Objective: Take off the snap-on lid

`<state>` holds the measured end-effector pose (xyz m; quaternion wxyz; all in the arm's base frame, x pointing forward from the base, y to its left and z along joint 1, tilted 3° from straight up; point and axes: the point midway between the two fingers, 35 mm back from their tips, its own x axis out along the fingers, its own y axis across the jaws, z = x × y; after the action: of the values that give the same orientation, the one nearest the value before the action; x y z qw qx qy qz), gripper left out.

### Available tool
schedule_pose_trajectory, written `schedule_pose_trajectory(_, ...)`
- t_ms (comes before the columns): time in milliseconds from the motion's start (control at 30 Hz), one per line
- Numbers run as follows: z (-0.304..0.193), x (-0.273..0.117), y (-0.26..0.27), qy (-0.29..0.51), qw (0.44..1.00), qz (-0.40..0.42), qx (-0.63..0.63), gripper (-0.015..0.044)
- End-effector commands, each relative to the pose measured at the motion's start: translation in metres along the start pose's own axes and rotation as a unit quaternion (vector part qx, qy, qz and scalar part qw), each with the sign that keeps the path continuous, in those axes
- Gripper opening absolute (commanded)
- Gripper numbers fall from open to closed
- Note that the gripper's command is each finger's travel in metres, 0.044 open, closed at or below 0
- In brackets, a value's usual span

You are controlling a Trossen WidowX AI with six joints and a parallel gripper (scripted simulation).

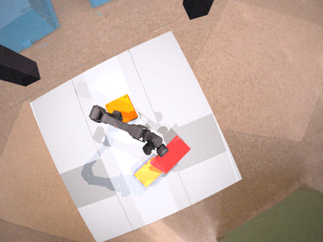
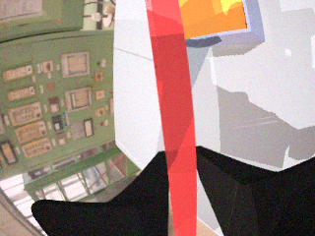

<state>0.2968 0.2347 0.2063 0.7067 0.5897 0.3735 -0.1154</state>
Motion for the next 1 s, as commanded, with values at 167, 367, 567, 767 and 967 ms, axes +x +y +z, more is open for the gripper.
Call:
schedule_pose_trajectory(167, -0.018, -0.002, 0.002, -0.001, 1.000, 0.004, 0.003, 0.0000)
schedule_pose_trajectory(367, -0.030, -0.004, 0.001, 0.000, 1.000, 0.004, 0.003, 0.0000)
schedule_pose_trajectory(567, -0.042, -0.005, 0.000, 0.000, 1.000, 0.004, 0.004, 0.0000)
schedule_pose_trajectory(767, -0.053, -0.006, -0.001, 0.001, 1.000, 0.004, 0.004, 0.0000)
schedule_pose_trajectory(967, -0.065, -0.007, -0.002, 0.001, 1.000, 0.004, 0.005, 0.0000)
